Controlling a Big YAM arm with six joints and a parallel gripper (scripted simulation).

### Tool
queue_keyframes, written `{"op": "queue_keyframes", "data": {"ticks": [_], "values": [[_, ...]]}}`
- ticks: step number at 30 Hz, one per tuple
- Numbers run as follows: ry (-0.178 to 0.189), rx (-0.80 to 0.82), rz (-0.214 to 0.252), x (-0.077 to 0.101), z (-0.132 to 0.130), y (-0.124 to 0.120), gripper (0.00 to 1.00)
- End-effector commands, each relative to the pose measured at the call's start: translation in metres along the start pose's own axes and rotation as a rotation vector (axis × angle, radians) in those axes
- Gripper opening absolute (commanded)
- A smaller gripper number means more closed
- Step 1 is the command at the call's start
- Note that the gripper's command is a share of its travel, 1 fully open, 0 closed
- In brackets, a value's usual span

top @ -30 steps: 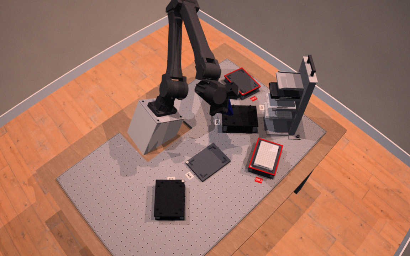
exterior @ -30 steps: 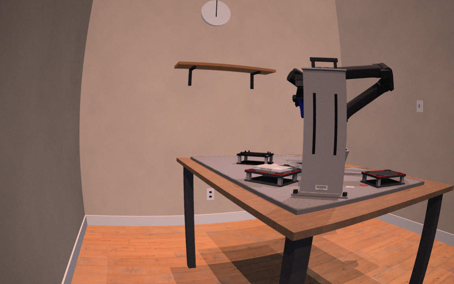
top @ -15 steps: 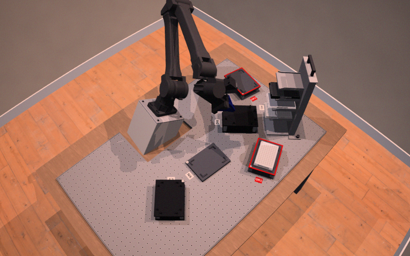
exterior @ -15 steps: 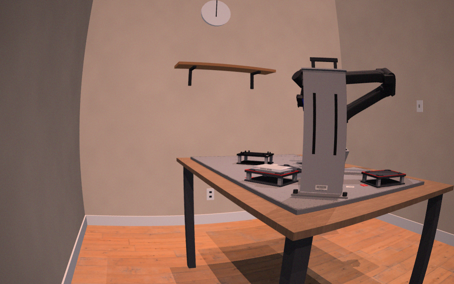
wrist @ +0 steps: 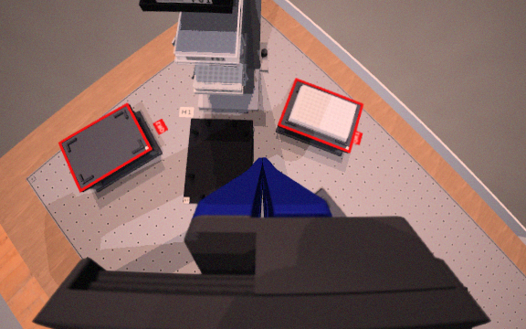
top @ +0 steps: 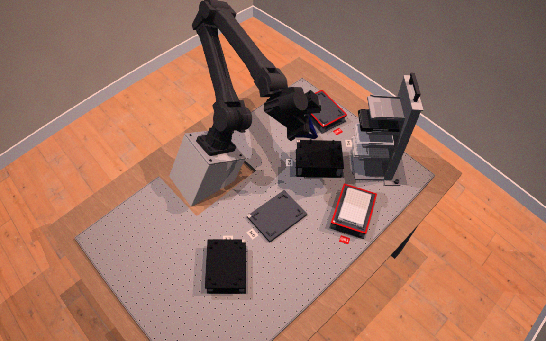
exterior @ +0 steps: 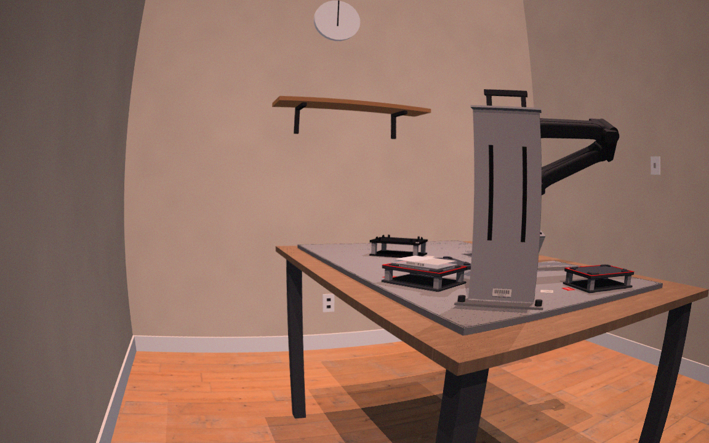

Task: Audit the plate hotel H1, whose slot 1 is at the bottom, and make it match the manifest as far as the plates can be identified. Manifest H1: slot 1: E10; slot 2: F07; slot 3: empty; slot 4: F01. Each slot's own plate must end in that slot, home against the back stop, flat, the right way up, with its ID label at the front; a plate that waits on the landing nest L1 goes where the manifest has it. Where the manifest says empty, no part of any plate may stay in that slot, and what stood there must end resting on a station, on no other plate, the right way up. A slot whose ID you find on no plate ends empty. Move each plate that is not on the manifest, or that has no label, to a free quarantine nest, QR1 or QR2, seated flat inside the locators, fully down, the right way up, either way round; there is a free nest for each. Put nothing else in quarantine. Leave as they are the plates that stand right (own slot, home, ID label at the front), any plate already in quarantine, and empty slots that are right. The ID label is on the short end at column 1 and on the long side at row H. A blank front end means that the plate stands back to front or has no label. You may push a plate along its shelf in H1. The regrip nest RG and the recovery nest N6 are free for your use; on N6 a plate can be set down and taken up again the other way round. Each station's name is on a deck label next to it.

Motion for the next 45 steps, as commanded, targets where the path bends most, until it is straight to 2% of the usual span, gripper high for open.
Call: {"op": "queue_keyframes", "data": {"ticks": [1,3,5,7,8,13,19,24,26,27,28,30,45], "values": [[0.008,-0.004,-0.029,0.002,0.010,0.018,0.00],[0.014,-0.030,-0.013,0.000,0.014,0.009,0.00],[0.013,-0.025,-0.017,-0.001,0.020,0.011,0.00],[0.007,0.004,-0.039,0.002,0.027,0.028,0.00],[0.008,0.005,-0.040,0.002,0.031,0.029,0.00],[0.014,-0.023,-0.023,-0.003,0.047,0.020,0.00],[0.013,-0.012,-0.038,-0.002,0.061,0.031,0.00],[0.015,0.008,-0.070,0.004,0.083,0.054,0.00],[0.015,0.006,-0.069,0.003,0.084,0.053,0.00],[0.022,-0.002,-0.057,0.006,0.086,0.053,1.00],[0.000,-0.011,-0.060,0.010,0.080,0.056,1.00],[0.000,0.001,-0.046,0.012,0.077,0.058,1.00],[-0.003,0.003,-0.038,0.042,0.075,0.086,1.00]]}}
Point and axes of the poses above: the point where the finger pads meet when closed, its own x axis back along the fingers, its own z axis across the jaws, y = z × x, the point moved 3 cm from there along x, back along the fingers, and after that the axes turned 2 degrees about x, right-handed, at the moved point
